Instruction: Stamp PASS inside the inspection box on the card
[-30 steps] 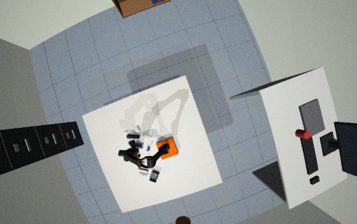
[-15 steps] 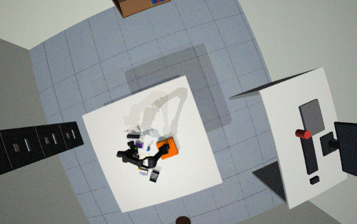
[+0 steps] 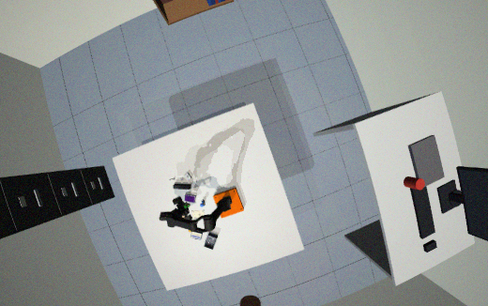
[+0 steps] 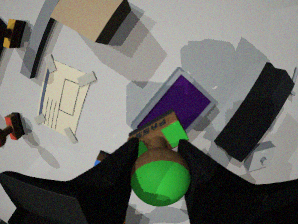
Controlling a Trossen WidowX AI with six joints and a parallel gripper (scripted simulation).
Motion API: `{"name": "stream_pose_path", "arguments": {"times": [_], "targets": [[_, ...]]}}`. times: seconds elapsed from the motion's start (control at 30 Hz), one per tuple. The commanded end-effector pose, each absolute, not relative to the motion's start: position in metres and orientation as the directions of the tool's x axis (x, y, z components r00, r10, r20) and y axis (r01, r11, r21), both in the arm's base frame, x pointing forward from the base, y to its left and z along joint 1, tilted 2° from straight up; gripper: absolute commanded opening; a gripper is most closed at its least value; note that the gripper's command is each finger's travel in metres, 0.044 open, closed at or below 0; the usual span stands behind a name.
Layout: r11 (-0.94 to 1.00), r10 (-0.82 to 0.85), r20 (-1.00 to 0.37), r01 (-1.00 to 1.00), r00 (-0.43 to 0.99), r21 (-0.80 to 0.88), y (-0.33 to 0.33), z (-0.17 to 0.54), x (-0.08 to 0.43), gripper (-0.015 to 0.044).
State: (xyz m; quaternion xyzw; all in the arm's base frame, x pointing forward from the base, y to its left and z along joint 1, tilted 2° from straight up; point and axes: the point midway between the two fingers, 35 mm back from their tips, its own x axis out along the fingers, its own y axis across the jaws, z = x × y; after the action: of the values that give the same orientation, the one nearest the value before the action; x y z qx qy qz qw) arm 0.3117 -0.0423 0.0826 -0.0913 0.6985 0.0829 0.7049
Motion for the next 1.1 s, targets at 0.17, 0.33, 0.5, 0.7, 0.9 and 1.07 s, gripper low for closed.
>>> {"name": "stream_pose_path", "arguments": {"times": [0.17, 0.33, 0.5, 0.7, 0.9, 1.07], "targets": [[0.878, -0.003, -1.0, -0.479, 0.009, -0.007, 0.005, 0.082, 0.306, 0.0], [0.799, 0.001, -1.0, -0.601, 0.01, -0.005, 0.032, 0.083, 0.3, 0.0], [0.704, 0.006, -1.0, -0.71, 0.01, -0.003, 0.057, 0.083, 0.292, 0.0], [0.652, 0.008, -1.0, -0.758, 0.01, -0.003, 0.069, 0.083, 0.287, 0.0], [0.652, 0.008, -1.0, -0.758, 0.011, -0.003, 0.069, 0.079, 0.288, 0.0], [0.652, 0.009, -1.0, -0.758, 0.011, -0.003, 0.069, 0.076, 0.288, 0.0]]}}
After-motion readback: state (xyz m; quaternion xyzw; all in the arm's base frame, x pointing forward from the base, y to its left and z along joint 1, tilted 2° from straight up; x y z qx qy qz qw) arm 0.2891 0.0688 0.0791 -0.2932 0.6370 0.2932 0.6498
